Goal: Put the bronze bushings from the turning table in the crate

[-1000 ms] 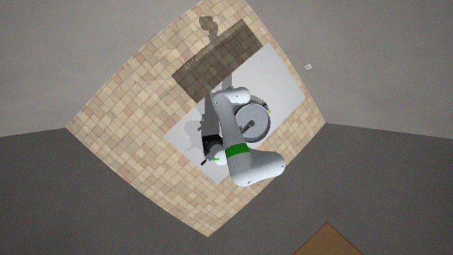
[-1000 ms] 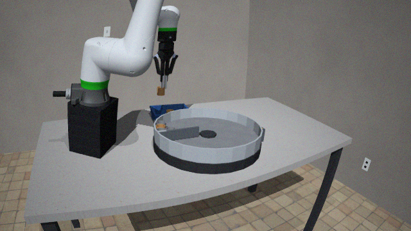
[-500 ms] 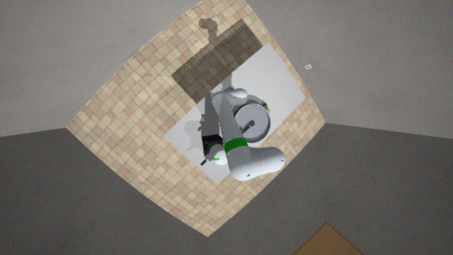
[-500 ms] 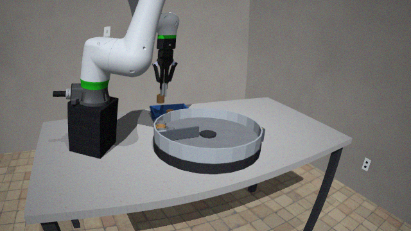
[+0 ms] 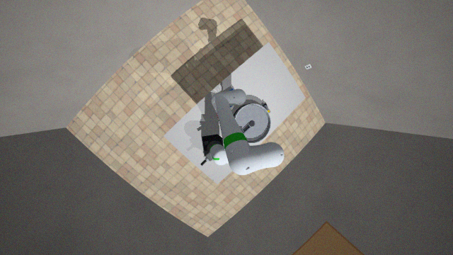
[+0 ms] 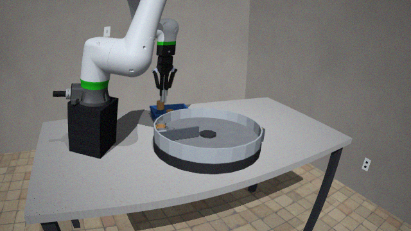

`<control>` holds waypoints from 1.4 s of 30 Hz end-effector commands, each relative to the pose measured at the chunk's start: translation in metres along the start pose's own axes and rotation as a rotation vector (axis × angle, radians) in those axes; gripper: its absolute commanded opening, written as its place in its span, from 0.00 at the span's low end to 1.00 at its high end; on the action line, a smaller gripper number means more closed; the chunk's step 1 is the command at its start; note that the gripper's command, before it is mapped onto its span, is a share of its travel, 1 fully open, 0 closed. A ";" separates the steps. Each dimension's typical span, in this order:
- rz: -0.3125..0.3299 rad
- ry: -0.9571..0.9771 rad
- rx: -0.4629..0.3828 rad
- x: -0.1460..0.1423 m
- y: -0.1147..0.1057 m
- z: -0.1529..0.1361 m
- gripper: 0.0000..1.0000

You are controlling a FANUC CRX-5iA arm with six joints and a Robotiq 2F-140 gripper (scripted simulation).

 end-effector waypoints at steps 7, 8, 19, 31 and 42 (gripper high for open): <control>0.000 0.000 0.000 0.000 0.000 0.000 0.00; 0.000 0.000 0.000 0.000 0.000 0.000 0.00; 0.000 0.000 0.000 0.000 0.000 0.000 0.00; 0.000 0.000 0.000 0.000 0.000 0.000 0.00; 0.000 0.000 0.000 0.000 0.006 0.000 0.00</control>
Point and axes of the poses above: the point where the finger pads meet when closed, its own y axis out along the fingers, its own x axis across the jaws, z = x × y, the point moved 7 cm from there along -y, back along the fingers, and after that the axes turned 2 degrees about -y, right-handed, at the moved point
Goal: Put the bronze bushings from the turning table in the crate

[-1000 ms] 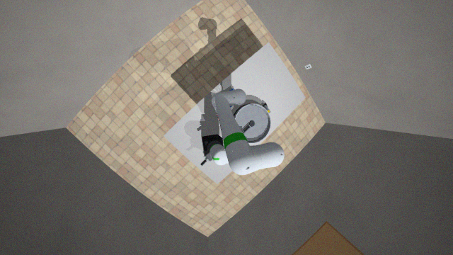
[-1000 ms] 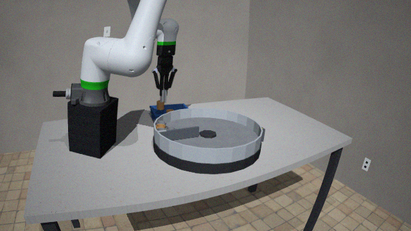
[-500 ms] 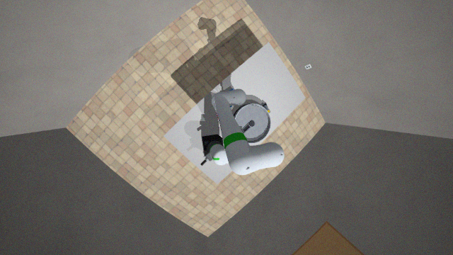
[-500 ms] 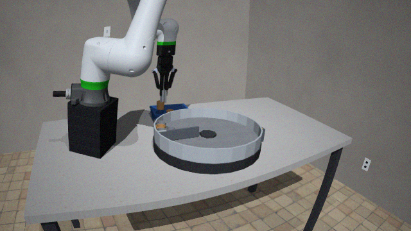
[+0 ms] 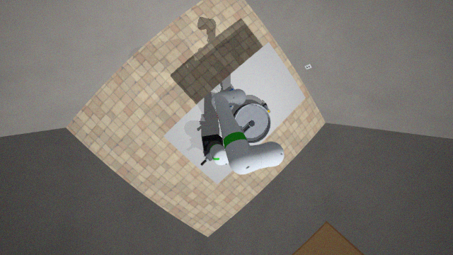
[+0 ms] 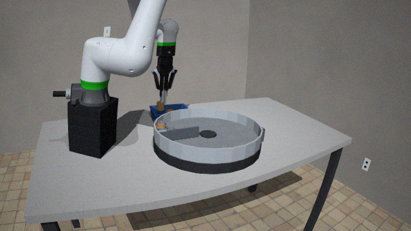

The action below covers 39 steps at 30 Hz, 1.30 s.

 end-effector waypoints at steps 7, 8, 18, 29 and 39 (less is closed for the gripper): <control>0.000 0.000 0.000 0.000 0.013 0.000 0.00; 0.000 0.000 0.000 0.000 0.015 0.000 0.00; 0.000 0.000 0.000 0.000 0.029 0.000 0.00; 0.000 0.000 0.000 0.000 0.038 0.000 0.00; 0.000 0.000 0.000 0.000 0.038 0.000 0.00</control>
Point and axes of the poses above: the point where the finger pads meet when closed, its own y axis out along the fingers, its own x axis across the jaws, z = x × y, the point moved 7 cm from there along -y, back along the fingers, and after that the axes turned 2 degrees about -y, right-handed, at the moved point
